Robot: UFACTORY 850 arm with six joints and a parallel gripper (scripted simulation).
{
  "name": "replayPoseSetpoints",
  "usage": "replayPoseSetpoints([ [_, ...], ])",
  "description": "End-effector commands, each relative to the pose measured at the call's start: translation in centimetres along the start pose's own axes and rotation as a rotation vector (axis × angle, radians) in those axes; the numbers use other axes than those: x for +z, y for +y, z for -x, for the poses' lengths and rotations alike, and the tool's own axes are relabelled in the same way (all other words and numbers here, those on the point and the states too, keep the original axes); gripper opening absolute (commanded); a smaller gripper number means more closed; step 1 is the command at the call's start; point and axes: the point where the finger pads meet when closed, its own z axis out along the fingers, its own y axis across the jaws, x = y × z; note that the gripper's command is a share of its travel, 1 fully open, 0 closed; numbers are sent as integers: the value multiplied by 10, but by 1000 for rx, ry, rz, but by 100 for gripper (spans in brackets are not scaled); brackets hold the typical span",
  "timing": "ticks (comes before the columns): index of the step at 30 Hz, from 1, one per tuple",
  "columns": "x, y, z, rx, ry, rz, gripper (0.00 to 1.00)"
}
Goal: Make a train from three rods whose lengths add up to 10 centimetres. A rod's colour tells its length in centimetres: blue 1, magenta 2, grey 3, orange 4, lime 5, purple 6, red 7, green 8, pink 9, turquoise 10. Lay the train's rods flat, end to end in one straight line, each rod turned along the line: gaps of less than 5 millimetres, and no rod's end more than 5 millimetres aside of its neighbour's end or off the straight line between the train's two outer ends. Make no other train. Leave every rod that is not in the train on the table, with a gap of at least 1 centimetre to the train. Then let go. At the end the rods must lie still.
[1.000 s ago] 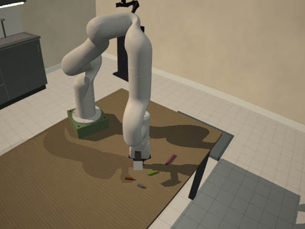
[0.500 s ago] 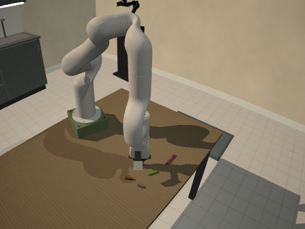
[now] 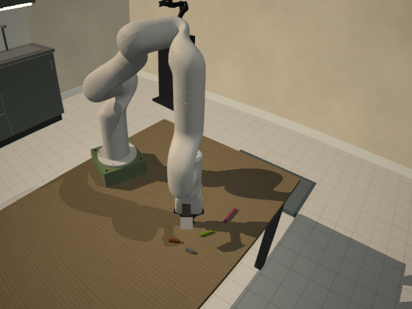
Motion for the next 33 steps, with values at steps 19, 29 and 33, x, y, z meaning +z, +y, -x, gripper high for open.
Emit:
replayPoseSetpoints([
  [19, 0, -1, -1, 0, 4, -1, 24],
  [29, -4, -1, -1, 0, 4, -1, 24],
  [33, -9, -1, -1, 0, 4, -1, 24],
])
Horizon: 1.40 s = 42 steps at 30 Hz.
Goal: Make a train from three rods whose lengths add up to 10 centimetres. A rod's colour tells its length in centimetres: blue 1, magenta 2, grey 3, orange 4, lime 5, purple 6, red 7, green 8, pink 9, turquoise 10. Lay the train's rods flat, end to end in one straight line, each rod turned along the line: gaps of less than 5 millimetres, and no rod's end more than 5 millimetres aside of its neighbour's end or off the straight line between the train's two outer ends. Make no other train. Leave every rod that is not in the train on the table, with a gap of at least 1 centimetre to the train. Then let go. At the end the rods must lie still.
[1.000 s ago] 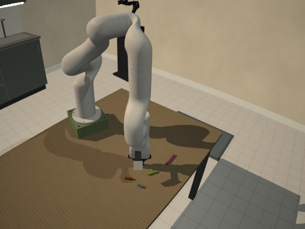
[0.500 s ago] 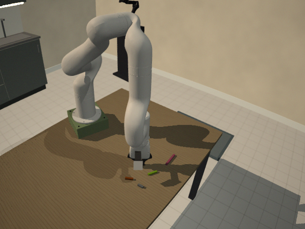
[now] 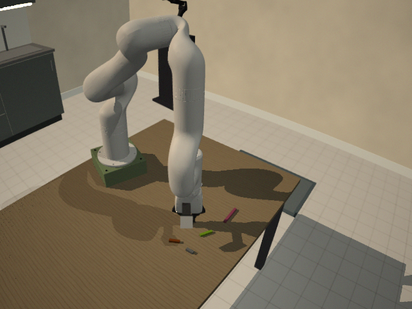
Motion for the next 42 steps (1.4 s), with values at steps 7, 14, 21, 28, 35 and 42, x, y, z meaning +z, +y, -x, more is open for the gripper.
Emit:
replayPoseSetpoints([
  [7, -36, -1, -1, 0, 0, -2, 24],
  [14, -77, -1, -1, 0, 0, -2, 24],
  [21, -86, -1, -1, 0, 0, -2, 100],
  [28, -86, -1, -1, 0, 0, -2, 100],
  [35, -86, -1, -1, 0, 0, -2, 100],
  [42, -86, 0, -1, 13, 0, -2, 100],
])
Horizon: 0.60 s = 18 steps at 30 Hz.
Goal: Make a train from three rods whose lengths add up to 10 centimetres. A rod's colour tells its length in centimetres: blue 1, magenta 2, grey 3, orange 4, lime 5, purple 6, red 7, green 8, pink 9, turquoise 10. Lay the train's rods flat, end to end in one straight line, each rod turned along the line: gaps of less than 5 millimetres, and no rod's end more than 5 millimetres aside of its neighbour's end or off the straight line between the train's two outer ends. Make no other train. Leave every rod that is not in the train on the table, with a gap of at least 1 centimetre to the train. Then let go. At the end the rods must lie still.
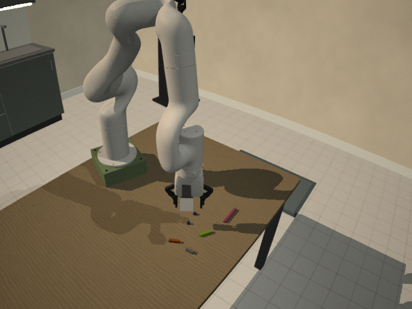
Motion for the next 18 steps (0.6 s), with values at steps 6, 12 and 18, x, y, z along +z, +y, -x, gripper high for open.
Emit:
replayPoseSetpoints([
  [6, 1, 3, -8, 133, 1, -1, 100],
  [12, 5, 9, -23, 393, 0, -2, 100],
  [18, 8, 16, -35, 621, 0, -2, 100],
])
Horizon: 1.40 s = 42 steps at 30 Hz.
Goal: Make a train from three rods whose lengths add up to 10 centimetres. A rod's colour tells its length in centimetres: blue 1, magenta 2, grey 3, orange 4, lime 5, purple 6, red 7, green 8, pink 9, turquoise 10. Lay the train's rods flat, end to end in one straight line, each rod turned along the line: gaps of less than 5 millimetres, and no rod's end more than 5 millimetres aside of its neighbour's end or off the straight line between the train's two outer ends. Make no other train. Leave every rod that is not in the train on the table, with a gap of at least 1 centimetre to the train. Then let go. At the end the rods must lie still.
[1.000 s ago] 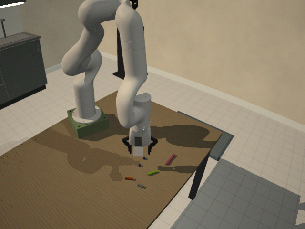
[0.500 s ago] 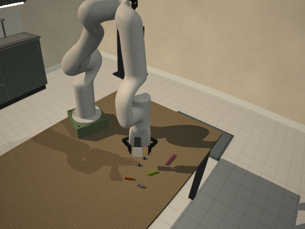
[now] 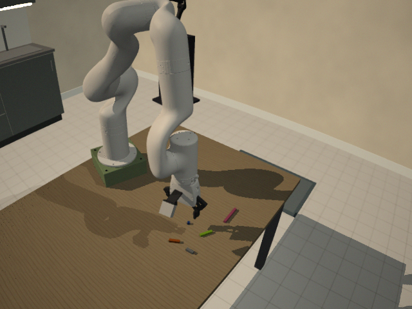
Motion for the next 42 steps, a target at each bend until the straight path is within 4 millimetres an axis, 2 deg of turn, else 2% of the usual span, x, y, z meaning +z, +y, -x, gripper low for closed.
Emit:
replayPoseSetpoints([
  [1, 2, -1, -10, 166, 18, 5, 100],
  [4, 2, -1, -13, 204, 18, 5, 100],
  [5, 3, -1, -19, 305, 18, 4, 100],
  [19, 10, 1, -50, 794, 18, -1, 100],
  [21, 10, 1, -50, 794, 18, -1, 100],
  [23, 12, 1, -58, 920, 18, -3, 100],
  [30, 15, 3, -73, 1149, 17, -5, 100],
  [35, 15, 4, -76, 1193, 17, -6, 100],
  [36, 15, 4, -76, 1193, 17, -6, 24],
  [42, 15, 4, -76, 1193, 17, -6, 24],
])
